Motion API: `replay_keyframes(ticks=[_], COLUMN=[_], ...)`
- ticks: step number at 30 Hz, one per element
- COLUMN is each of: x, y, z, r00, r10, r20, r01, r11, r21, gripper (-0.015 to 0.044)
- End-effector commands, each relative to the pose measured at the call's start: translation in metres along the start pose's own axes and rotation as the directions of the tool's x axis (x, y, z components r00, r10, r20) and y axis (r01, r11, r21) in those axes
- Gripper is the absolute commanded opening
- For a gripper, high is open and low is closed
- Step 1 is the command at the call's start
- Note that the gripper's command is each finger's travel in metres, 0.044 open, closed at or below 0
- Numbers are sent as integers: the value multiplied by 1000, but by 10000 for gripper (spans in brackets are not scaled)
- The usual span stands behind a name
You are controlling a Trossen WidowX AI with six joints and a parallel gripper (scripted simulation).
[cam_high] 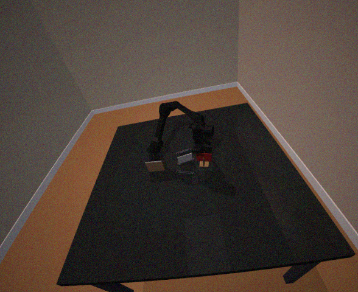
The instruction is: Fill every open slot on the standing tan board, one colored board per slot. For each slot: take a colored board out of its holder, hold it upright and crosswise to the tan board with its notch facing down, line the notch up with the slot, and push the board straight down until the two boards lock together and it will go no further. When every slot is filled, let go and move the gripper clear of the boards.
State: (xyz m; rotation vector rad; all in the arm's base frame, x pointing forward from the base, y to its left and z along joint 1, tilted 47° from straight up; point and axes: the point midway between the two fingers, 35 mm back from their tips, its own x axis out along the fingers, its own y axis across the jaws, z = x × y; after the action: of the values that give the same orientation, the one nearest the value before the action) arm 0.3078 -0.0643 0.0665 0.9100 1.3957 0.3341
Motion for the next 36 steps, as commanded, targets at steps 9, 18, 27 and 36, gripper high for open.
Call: replay_keyframes(ticks=[9,18,27,36], x=[8,14,14,14], y=[1,1,0,0], z=[0,0,0,0], r00=[1000,1000,1000,1000], r10=[5,5,0,0], r20=[-2,-2,-1,-1], r01=[-5,-5,0,0], r11=[1000,1000,1000,1000], r21=[4,3,0,0], gripper=[0,0,0,161])
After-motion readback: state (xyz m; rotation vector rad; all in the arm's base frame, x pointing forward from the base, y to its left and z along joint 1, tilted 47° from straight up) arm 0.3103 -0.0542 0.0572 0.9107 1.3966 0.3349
